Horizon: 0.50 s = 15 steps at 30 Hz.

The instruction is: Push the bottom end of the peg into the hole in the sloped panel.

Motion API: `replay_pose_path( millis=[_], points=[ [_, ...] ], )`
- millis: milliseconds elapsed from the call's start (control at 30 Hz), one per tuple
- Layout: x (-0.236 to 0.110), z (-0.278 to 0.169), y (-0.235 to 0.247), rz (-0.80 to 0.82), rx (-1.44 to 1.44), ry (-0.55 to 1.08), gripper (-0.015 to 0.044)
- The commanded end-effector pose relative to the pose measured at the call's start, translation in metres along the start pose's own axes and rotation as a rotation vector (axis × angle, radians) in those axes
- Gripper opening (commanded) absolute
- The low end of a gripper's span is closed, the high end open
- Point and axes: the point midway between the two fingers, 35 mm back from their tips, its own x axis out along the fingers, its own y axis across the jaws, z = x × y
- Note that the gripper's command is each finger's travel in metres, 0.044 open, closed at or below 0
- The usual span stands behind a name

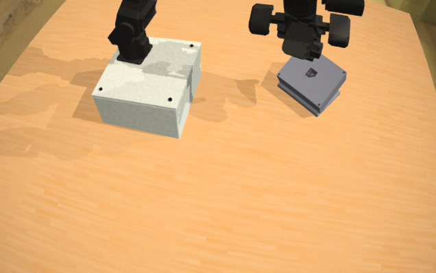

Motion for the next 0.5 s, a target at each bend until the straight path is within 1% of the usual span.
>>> replay_pose_path(
  millis=[0,467],
  points=[
    [-0.0031,0.0014,0.0019,0.012,0.047,0.011,0.0000],
    [-0.0117,0.0107,0.0066,0.038,0.221,0.037,0.0000]
  ],
)
